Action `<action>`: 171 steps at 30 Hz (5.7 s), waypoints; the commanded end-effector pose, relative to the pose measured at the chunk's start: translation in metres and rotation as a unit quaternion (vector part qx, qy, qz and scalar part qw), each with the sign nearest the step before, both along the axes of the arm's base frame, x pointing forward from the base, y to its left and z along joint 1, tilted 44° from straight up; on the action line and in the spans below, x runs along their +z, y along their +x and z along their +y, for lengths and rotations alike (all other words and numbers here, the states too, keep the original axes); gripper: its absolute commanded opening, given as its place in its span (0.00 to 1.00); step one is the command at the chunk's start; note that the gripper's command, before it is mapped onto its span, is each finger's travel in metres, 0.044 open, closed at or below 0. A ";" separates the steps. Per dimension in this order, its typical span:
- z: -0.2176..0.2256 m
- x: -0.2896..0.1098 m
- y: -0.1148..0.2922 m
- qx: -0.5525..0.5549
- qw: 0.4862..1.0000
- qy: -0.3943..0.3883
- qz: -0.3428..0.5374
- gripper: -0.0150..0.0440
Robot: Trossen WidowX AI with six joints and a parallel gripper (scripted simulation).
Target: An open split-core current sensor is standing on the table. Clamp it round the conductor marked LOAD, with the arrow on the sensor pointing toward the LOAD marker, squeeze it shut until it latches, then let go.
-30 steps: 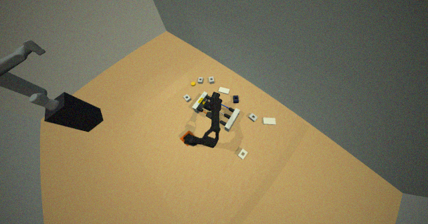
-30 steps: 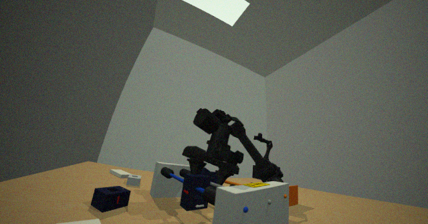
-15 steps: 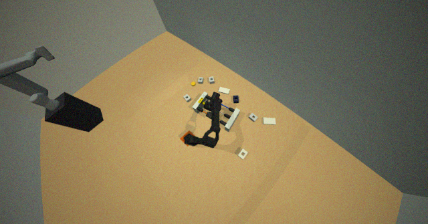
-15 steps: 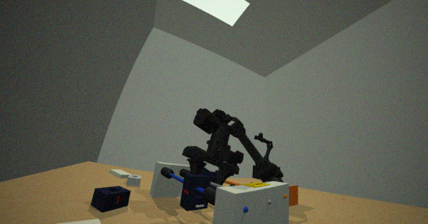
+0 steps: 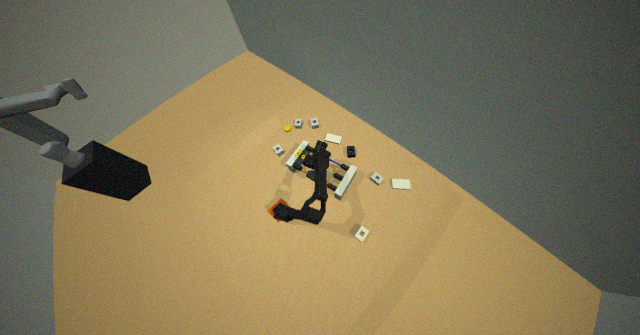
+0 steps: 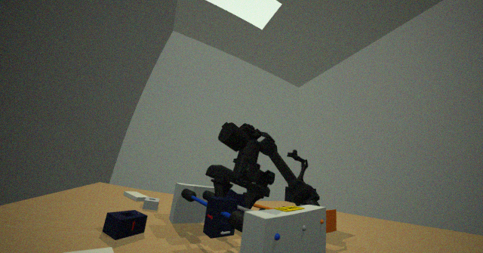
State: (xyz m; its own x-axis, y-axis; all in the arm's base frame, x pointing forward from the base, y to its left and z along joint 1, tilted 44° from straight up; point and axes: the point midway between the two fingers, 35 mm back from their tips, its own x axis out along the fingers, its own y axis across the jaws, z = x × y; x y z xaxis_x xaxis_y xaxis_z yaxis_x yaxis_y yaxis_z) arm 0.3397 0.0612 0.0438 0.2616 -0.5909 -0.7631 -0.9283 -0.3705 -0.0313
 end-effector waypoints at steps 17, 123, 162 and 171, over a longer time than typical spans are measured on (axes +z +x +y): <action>-0.001 0.001 0.001 0.000 1.000 -0.003 -0.004 0.25; -0.018 0.002 -0.011 -0.124 0.984 -0.060 0.116 1.00; -0.018 0.002 -0.011 -0.124 0.984 -0.060 0.116 1.00; -0.018 0.002 -0.011 -0.124 0.984 -0.060 0.116 1.00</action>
State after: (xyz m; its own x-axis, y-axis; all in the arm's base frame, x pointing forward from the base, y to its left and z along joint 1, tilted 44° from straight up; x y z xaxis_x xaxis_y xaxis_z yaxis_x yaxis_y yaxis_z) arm 0.3336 0.0444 0.0468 -0.0556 -0.7017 -0.7103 -0.9713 -0.1269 0.2014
